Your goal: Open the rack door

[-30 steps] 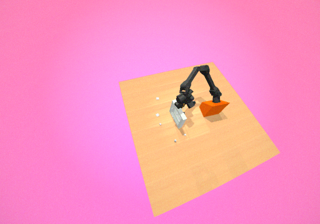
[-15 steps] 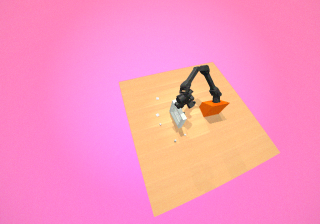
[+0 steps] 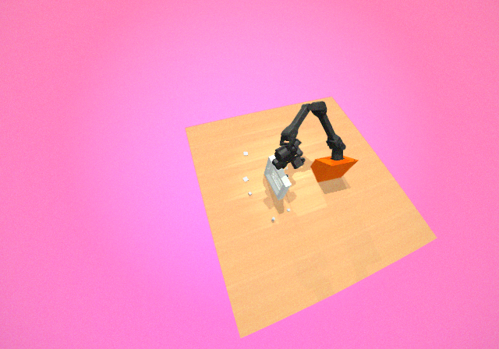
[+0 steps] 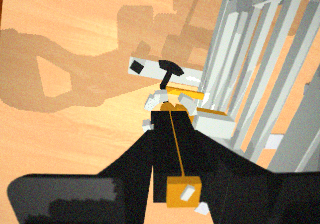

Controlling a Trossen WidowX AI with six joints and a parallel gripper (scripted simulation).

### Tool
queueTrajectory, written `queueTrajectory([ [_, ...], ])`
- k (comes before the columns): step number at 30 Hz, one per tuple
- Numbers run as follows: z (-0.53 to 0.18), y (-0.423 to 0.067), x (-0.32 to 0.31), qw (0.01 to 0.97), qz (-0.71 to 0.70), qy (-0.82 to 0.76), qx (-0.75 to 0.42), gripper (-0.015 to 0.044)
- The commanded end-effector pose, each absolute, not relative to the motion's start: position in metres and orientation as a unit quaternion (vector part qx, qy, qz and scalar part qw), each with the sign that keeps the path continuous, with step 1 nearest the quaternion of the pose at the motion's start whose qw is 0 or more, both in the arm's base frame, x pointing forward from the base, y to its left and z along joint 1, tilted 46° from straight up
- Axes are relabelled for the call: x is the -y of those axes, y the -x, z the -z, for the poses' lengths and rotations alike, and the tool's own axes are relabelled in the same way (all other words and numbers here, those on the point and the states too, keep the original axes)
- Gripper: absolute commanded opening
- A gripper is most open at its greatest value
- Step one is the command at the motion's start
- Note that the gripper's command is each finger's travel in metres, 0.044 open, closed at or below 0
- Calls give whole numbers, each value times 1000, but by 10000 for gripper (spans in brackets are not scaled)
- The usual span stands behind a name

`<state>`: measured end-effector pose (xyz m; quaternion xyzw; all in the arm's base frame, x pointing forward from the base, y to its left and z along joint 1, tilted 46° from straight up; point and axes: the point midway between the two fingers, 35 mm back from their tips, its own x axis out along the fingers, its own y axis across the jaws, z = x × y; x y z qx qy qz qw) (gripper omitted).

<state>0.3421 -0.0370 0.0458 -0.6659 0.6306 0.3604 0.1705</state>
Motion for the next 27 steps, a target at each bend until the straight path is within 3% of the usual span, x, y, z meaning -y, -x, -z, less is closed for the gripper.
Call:
queueTrajectory([
  [1,-45,-342,37,174,-359,664,-632,25],
  [27,-38,-318,28,333,-192,600,-701,25],
])
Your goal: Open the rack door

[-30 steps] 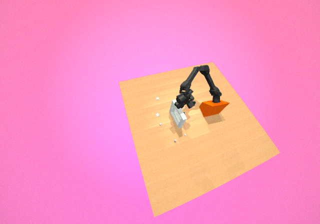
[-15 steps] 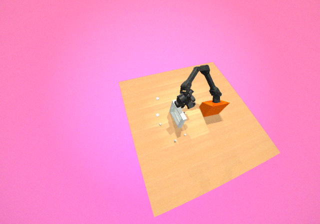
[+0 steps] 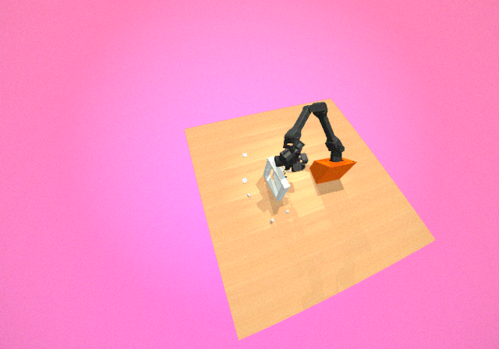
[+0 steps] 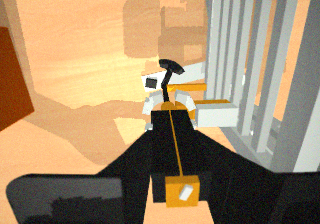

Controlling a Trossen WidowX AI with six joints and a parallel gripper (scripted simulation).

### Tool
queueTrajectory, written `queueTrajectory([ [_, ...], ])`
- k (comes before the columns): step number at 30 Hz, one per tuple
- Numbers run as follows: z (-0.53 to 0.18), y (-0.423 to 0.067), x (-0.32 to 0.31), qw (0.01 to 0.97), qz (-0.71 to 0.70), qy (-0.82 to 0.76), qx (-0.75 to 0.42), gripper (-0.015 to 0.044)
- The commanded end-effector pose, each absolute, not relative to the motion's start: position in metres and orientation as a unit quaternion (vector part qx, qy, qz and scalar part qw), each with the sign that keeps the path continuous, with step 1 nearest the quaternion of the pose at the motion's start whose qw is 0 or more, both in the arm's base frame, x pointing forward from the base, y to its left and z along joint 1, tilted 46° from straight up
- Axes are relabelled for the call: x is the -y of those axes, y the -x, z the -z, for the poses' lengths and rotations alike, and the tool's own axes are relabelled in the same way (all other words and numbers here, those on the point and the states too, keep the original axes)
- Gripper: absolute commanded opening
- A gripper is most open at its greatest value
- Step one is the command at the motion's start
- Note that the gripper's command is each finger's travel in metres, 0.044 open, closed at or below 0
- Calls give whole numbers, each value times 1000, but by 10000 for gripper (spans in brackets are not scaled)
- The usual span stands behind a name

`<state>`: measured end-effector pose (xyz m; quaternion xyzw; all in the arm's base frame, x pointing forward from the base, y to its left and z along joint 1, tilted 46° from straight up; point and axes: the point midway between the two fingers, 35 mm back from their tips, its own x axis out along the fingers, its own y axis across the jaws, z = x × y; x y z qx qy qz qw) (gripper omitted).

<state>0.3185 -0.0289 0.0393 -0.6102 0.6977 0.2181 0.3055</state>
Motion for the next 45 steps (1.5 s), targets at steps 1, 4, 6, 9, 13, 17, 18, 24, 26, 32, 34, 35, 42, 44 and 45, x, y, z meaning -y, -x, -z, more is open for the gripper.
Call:
queueTrajectory([
  [1,-38,-317,27,338,-186,597,-703,25],
  [4,-36,-312,25,353,-168,588,-708,25],
  [6,-35,-310,24,363,-156,582,-710,25],
  [9,-33,-305,22,377,-139,573,-714,25],
  [13,-30,-300,18,395,-116,561,-718,25],
  [17,-26,-294,15,413,-93,548,-722,25],
  [18,-26,-292,14,417,-88,544,-722,25],
  [24,-20,-284,8,442,-54,524,-726,25],
  [26,-18,-282,5,450,-43,518,-726,25],
  [32,-12,-275,-1,474,-10,496,-728,25],
  [34,-10,-273,-4,481,1,489,-728,25],
  [35,-8,-271,-5,485,6,485,-728,25],
  [42,0,-265,-13,510,44,459,-726,25],
  [44,2,-263,-16,517,55,451,-726,25],
  [45,3,-263,-17,520,61,447,-725,25],
])
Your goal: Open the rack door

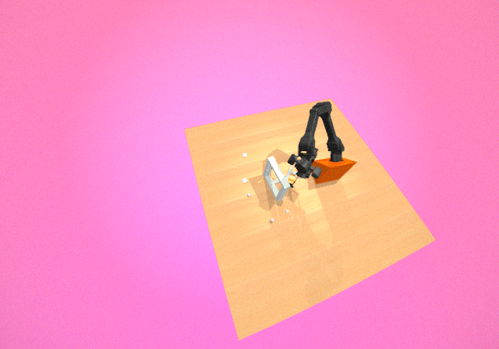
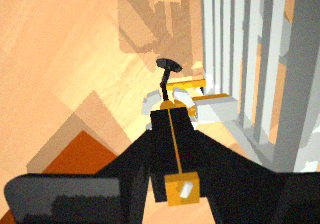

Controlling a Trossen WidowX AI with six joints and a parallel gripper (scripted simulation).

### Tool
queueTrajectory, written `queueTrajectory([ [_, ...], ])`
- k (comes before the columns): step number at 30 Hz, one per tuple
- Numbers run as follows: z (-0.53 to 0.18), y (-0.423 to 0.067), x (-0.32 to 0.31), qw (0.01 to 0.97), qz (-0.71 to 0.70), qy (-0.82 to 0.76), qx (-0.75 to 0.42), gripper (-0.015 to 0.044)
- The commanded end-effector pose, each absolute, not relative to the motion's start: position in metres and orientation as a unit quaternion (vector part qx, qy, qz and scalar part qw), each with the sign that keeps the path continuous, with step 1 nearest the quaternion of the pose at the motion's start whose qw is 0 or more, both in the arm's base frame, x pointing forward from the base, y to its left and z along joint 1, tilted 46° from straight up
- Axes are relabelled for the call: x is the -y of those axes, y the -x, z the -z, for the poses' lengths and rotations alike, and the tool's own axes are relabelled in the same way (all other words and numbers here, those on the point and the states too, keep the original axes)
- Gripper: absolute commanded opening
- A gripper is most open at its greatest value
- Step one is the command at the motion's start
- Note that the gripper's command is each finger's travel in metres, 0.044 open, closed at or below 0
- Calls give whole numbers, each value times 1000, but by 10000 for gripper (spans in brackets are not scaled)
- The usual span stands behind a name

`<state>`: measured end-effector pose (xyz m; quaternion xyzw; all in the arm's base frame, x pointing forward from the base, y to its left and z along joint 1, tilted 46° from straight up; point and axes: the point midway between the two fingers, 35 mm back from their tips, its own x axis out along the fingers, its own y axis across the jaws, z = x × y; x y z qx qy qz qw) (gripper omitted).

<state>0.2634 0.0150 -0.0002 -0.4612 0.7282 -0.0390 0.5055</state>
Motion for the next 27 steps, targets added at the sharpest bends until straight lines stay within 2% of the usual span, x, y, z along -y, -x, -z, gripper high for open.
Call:
queueTrajectory([
  [1,5,-262,-19,523,66,443,-725,25],
  [27,40,-251,-55,601,207,330,-698,25],
])
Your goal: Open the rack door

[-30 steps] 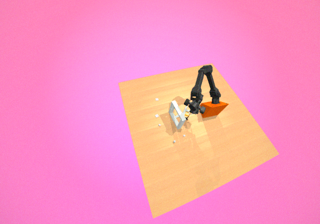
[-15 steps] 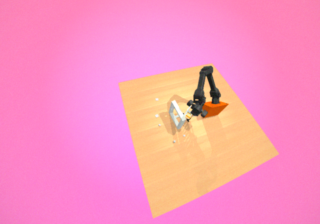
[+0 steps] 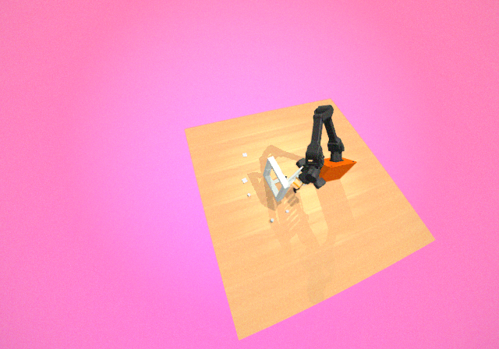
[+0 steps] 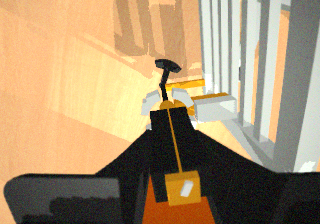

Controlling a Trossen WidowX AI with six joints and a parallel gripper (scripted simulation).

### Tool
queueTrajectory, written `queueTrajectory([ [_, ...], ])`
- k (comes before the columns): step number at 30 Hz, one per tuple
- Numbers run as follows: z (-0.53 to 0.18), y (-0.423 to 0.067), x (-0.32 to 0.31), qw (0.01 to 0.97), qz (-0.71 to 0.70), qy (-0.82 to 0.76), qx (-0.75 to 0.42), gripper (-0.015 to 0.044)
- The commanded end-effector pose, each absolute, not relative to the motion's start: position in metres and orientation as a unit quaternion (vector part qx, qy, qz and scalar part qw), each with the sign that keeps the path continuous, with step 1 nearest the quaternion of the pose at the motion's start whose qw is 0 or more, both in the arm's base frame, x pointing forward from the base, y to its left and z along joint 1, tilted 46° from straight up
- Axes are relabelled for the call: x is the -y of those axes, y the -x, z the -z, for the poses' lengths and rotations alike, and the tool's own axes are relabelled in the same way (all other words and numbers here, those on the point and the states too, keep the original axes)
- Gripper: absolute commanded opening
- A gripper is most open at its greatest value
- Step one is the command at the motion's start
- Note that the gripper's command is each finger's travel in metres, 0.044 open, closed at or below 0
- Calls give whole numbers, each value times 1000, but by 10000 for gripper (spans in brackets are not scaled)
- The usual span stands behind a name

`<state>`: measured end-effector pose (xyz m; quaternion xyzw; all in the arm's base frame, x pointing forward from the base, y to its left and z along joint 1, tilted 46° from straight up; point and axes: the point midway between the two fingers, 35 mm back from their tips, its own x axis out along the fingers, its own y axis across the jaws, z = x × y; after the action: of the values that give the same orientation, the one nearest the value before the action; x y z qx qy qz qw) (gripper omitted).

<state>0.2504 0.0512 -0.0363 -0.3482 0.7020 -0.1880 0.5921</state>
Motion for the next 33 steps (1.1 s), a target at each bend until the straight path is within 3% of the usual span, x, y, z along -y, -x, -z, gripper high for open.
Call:
queueTrajectory([
  [1,41,-251,-56,604,213,325,-696,25],
  [31,67,-256,-81,643,305,238,-660,25],
  [33,67,-256,-81,643,305,238,-660,77],
])
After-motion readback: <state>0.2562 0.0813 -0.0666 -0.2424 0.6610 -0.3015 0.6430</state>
